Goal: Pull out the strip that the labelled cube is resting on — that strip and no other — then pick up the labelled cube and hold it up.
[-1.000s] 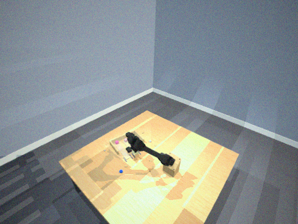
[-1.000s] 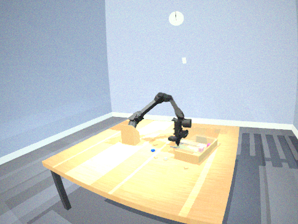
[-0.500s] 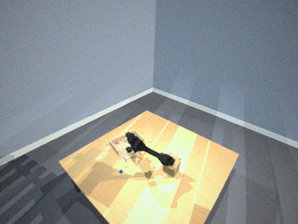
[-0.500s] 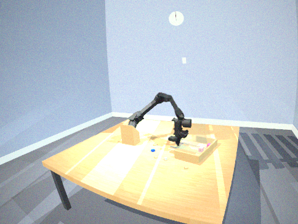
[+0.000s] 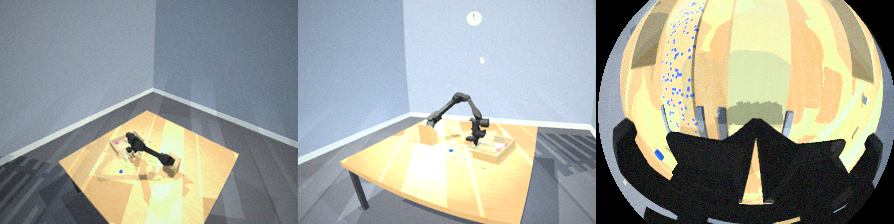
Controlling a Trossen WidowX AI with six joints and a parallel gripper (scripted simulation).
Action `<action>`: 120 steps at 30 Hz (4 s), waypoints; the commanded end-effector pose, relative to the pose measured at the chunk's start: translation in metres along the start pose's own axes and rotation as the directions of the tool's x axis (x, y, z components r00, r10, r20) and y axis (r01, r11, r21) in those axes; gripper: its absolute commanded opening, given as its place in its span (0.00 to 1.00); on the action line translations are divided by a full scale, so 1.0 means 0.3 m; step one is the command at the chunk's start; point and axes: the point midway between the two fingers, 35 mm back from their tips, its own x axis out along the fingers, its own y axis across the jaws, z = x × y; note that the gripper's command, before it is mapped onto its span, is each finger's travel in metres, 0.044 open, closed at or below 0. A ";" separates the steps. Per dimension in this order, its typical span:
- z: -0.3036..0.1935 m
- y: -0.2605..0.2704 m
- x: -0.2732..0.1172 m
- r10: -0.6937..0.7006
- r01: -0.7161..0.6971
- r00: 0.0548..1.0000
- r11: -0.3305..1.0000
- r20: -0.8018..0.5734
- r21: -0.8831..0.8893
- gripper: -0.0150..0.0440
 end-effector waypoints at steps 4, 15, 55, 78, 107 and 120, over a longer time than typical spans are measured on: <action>-0.045 -0.002 0.008 0.001 -0.001 1.000 1.000 -0.009 0.007 0.25; -0.103 -0.004 0.010 0.001 -0.001 1.000 1.000 -0.009 0.008 0.25; -0.307 -0.008 0.014 0.002 -0.001 1.000 1.000 -0.012 0.010 0.25; -0.422 -0.009 0.014 0.002 -0.001 1.000 1.000 -0.013 0.012 0.25; -0.573 -0.010 0.012 0.002 -0.001 1.000 1.000 -0.015 0.013 0.25; -0.588 -0.002 -0.005 0.009 -0.009 1.000 1.000 0.003 0.004 0.25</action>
